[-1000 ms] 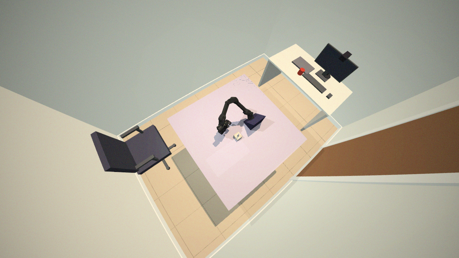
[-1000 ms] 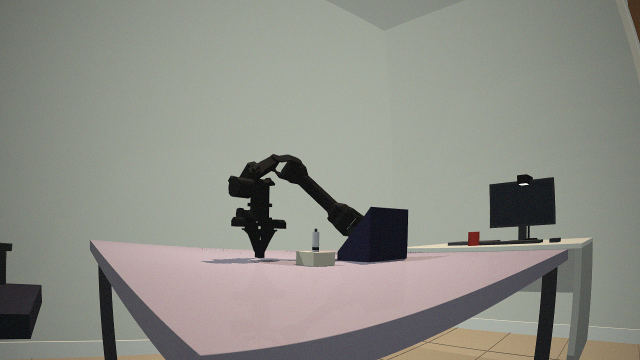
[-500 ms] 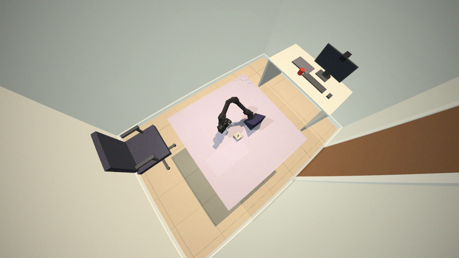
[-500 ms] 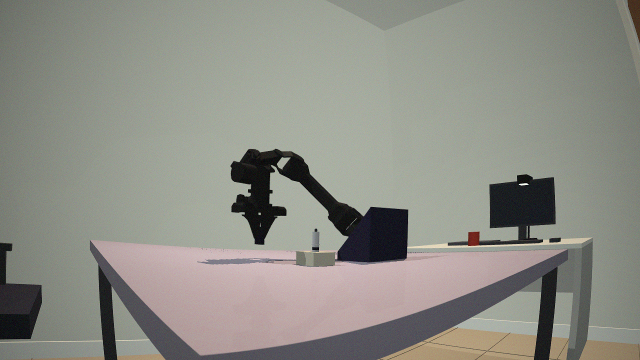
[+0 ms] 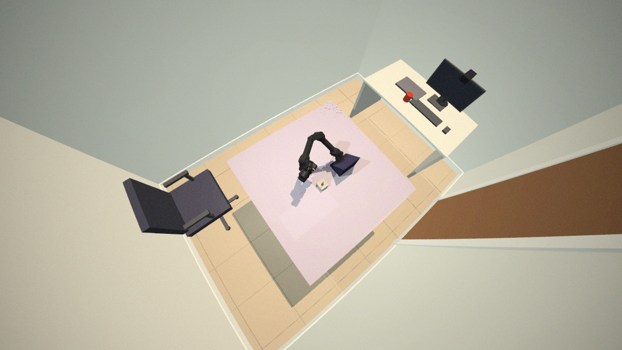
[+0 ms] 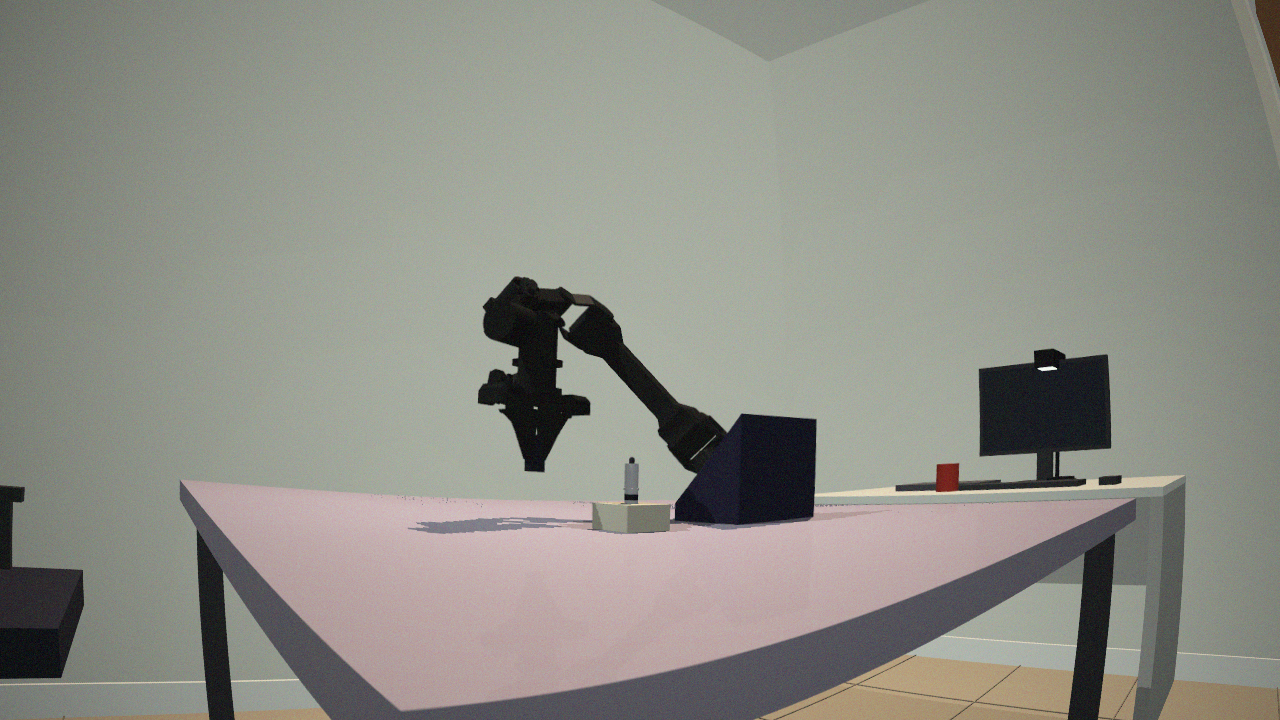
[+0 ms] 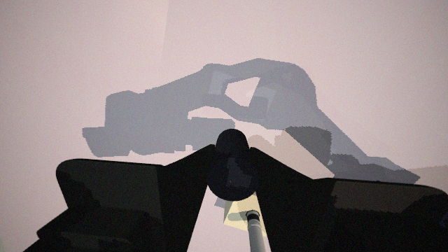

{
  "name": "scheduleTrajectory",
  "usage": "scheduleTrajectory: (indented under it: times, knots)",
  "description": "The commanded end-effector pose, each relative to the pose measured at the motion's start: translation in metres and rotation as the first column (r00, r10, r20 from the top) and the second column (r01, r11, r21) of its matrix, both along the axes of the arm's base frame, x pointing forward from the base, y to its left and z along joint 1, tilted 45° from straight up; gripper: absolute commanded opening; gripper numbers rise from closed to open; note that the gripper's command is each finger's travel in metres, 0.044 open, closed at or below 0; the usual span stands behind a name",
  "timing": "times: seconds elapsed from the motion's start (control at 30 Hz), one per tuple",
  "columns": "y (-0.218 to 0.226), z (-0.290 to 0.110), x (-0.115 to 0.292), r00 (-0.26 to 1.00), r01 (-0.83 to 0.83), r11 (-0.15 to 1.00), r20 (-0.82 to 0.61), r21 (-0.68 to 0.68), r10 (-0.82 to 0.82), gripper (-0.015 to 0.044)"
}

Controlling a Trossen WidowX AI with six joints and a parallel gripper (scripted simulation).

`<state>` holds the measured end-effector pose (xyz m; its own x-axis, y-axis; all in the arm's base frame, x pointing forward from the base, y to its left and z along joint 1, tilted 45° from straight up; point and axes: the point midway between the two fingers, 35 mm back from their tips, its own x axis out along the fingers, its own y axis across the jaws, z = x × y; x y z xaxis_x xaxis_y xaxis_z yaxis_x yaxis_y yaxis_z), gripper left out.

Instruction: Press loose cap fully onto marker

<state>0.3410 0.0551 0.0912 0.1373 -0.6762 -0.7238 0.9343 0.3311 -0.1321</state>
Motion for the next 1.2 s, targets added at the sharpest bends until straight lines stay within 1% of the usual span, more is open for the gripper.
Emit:
scheduleTrajectory:
  times: [0.0, 0.57, 1.17]
  knots:
    - [0.012, -0.01, -0.007, 1.0, 0.0, 1.0, -0.014, 0.003, 0.0, 0.0]
    - [0.067, -0.037, -0.044, 1.0, -0.003, 1.0, -0.023, 0.012, 0.003, 0.0]
    - [0.109, -0.06, -0.09, 1.0, 0.015, 1.0, -0.014, -0.01, -0.015, 0.0]
